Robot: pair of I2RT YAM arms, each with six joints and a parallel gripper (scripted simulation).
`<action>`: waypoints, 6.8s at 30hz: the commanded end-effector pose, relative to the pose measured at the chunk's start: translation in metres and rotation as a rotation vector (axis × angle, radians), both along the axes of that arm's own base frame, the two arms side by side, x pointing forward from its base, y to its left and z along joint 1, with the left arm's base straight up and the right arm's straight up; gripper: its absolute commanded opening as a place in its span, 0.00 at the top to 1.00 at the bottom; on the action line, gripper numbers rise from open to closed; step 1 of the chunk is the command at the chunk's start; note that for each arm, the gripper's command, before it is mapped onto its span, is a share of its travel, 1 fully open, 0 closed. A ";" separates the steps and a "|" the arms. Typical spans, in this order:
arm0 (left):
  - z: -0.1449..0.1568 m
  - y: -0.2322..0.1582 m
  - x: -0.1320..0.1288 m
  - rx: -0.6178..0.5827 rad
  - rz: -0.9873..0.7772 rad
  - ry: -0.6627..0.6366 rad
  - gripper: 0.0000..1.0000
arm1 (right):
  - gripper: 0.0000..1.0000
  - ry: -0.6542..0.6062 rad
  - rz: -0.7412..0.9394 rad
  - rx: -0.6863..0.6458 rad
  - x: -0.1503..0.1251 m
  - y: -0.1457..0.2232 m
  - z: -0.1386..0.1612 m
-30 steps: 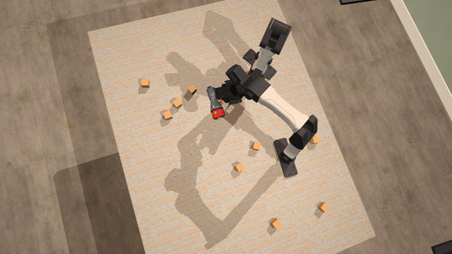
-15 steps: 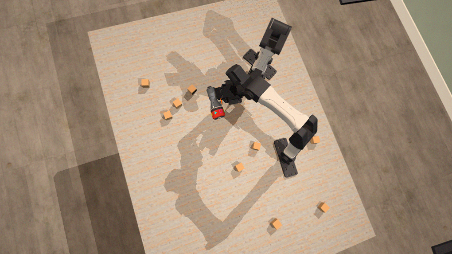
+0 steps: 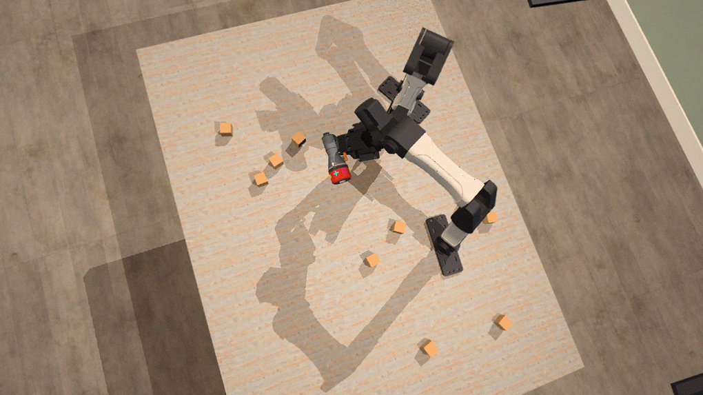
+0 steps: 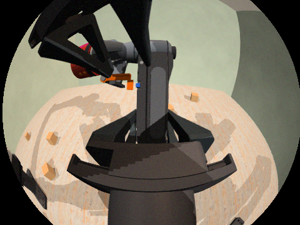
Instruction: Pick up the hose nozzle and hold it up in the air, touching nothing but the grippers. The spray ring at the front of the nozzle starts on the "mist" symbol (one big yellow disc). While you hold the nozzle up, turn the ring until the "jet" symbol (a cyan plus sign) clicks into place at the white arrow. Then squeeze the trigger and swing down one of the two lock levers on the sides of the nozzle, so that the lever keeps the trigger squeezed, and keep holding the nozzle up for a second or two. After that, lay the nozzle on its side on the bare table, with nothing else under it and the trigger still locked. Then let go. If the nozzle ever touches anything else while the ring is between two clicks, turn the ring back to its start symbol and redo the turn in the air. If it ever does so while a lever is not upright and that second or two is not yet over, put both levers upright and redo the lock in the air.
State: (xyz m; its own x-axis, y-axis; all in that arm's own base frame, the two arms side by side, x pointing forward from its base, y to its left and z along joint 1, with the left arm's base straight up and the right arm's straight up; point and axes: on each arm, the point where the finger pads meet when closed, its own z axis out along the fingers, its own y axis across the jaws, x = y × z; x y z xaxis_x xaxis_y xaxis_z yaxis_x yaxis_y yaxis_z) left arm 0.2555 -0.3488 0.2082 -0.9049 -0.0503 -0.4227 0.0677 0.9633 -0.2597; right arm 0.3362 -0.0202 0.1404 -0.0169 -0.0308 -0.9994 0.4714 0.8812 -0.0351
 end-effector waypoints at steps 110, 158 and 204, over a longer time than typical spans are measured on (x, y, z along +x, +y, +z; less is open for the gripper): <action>0.207 0.321 0.126 0.121 0.150 -1.142 0.63 | 0.64 0.553 0.401 -0.024 0.076 0.022 -0.048; 0.217 0.347 0.125 0.171 0.207 -1.187 0.63 | 0.64 1.036 0.686 0.331 0.008 0.033 -0.081; 0.217 0.347 0.125 0.171 0.207 -1.187 0.63 | 0.64 0.993 0.691 0.302 0.017 0.034 -0.107</action>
